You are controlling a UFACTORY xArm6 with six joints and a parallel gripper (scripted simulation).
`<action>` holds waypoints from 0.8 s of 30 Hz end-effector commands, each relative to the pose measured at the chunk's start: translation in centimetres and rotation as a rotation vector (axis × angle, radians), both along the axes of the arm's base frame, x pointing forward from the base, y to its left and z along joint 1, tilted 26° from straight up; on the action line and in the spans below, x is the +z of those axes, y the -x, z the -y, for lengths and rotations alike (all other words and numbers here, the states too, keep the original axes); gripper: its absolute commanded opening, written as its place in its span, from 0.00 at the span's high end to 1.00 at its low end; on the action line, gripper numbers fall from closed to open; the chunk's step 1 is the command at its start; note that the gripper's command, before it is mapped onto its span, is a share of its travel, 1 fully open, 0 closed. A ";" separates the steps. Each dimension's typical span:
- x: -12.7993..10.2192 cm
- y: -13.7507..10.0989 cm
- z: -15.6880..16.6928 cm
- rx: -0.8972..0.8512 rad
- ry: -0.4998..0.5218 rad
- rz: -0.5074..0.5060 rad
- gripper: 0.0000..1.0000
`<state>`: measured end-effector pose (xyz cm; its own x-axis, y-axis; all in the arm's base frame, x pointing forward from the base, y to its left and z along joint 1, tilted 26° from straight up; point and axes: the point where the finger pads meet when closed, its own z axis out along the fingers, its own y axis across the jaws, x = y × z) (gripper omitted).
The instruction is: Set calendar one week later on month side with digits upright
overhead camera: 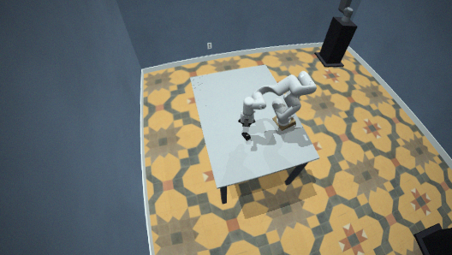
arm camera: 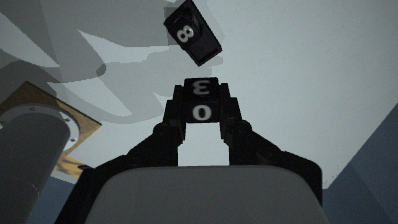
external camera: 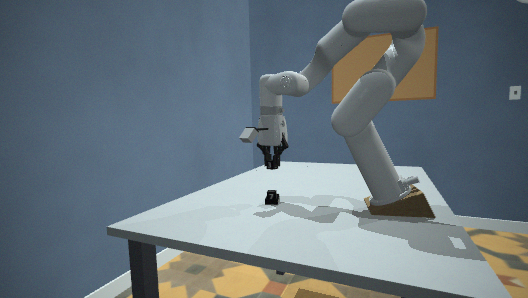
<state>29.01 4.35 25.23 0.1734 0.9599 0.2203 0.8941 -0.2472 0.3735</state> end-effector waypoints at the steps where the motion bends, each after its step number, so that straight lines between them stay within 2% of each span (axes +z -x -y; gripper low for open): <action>1: 0.2 0.0 0.0 -0.111 -0.034 -0.011 0.73; 15: 0.1 0.0 0.0 -0.569 -0.246 -0.074 0.73; 18: 0.1 0.0 0.0 -0.590 -0.256 -0.077 0.73; 20: 0.1 0.0 0.1 -0.702 -0.308 -0.093 0.73; 24: 0.1 0.0 0.1 -0.815 -0.360 -0.108 0.73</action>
